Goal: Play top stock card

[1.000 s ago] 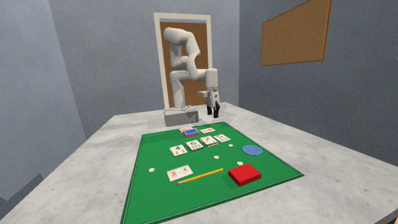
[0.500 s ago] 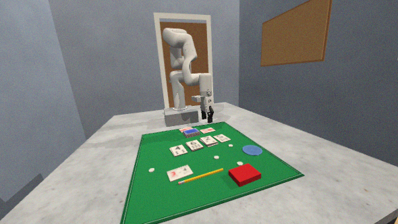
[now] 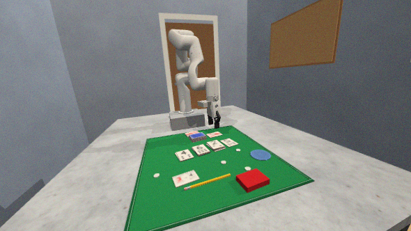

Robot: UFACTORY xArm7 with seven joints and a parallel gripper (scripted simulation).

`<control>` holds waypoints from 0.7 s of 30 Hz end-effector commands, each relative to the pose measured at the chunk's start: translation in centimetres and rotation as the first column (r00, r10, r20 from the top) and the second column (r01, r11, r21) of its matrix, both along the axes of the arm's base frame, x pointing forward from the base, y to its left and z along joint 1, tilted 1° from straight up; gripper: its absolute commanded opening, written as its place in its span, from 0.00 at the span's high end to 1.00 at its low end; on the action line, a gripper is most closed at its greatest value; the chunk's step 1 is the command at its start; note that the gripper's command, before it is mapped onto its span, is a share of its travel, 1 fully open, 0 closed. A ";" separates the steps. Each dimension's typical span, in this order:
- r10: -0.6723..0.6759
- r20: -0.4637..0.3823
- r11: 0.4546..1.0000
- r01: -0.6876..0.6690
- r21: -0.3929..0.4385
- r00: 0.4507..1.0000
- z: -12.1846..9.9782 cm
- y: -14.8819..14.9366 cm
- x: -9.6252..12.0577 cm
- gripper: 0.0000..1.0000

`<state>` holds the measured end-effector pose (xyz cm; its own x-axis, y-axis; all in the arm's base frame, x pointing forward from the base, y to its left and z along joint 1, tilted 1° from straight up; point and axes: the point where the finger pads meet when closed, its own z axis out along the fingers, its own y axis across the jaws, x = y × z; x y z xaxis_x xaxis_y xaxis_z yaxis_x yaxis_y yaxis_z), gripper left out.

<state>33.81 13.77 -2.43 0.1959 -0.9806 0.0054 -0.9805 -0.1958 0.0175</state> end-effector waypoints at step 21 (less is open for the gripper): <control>0.000 0.003 1.000 0.000 0.001 1.000 -4.0 0.0 0.1 0.13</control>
